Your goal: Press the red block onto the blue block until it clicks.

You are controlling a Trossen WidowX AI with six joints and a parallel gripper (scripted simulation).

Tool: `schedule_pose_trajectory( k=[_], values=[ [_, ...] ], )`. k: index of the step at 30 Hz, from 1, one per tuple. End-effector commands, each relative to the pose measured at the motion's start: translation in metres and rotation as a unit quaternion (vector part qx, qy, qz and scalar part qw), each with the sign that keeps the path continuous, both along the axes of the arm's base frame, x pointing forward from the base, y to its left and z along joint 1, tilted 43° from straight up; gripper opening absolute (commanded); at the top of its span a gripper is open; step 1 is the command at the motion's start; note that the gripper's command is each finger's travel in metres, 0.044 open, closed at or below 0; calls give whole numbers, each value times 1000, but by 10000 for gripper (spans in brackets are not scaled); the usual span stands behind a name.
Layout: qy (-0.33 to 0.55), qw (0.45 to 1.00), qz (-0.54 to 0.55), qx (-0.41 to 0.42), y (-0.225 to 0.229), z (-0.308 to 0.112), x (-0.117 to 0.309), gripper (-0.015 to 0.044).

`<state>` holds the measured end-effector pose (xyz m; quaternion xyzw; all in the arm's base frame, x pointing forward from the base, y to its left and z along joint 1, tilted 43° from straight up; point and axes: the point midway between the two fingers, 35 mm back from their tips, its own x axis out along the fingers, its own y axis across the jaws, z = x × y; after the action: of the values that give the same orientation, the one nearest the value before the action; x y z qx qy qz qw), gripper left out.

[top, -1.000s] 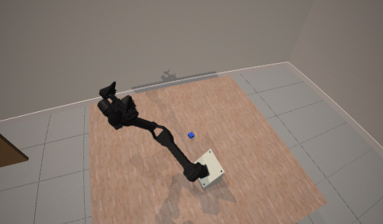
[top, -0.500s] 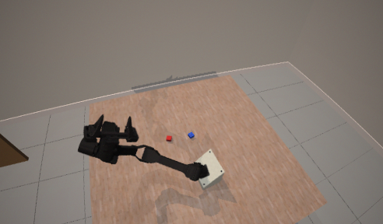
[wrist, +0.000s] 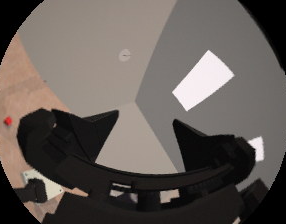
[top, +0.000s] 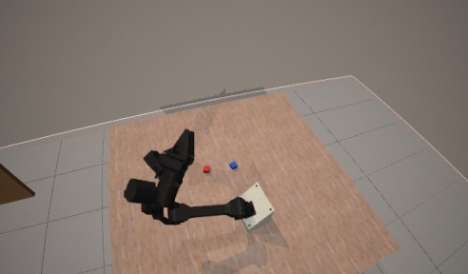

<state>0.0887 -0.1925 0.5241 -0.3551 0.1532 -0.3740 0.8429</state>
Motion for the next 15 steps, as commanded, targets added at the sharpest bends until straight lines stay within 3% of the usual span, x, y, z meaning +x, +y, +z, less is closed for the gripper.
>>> schedule_pose_trajectory(
  k=[1,9,15],
  values=[
    [-26,996,47,68,-19,-21,21,440],
    [-53,945,159,280,-41,-89,94,440],
    [-19,864,221,453,-19,-155,162,440]
  ],
)
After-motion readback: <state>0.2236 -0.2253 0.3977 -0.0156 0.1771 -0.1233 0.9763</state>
